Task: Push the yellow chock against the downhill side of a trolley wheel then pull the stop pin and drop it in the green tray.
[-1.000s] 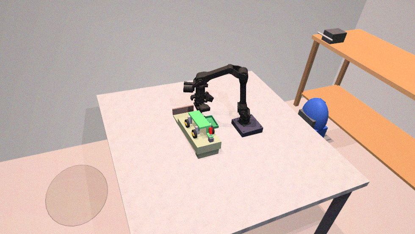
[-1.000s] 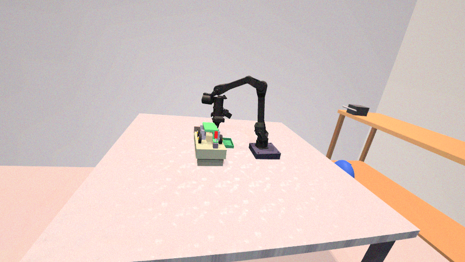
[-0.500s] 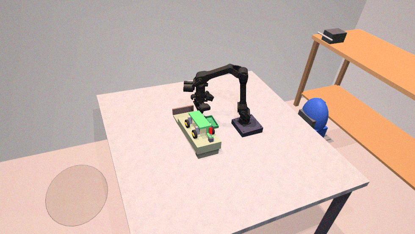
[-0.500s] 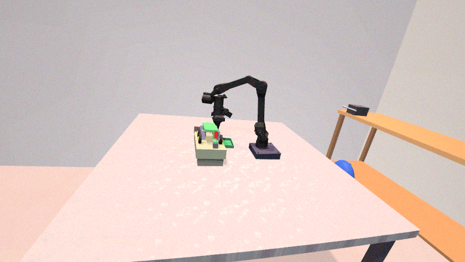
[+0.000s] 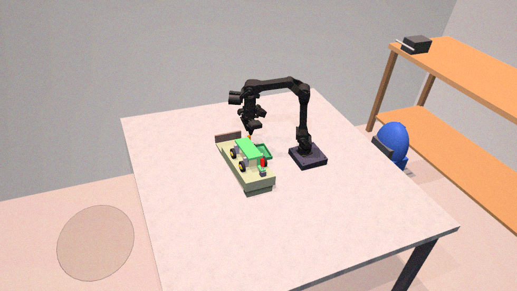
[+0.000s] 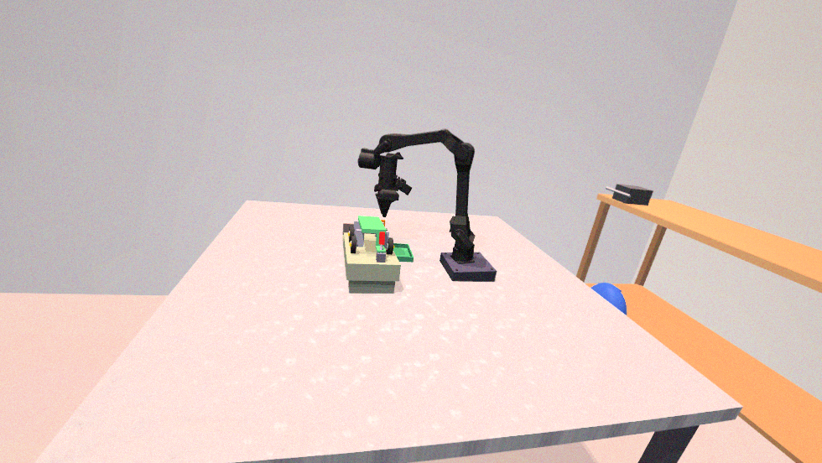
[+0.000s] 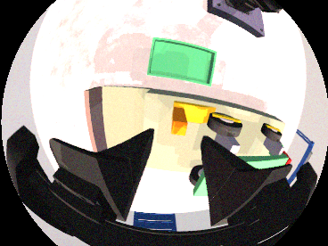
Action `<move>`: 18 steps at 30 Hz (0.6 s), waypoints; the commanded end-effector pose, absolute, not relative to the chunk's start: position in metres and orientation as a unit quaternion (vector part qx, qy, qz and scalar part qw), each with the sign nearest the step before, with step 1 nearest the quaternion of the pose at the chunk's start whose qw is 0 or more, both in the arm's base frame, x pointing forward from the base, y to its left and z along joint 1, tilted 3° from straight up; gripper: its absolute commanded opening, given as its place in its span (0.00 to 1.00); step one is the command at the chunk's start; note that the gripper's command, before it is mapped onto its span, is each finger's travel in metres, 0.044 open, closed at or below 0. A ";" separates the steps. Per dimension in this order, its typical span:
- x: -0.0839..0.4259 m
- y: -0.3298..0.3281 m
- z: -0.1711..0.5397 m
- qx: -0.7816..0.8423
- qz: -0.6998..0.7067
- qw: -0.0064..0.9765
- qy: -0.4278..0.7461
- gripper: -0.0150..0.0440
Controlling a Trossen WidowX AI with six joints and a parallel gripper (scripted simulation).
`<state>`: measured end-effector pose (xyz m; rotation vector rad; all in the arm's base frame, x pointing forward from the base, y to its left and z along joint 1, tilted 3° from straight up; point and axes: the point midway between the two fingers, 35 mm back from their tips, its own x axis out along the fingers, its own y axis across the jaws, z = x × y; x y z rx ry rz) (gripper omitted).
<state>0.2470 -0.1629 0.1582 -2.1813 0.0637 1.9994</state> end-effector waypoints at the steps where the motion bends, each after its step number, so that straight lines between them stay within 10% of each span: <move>1: 0.247 -0.162 0.157 -0.733 0.674 0.092 0.021 0.71; 18: 0.297 -0.124 0.192 -0.778 0.603 -0.132 -0.116 0.58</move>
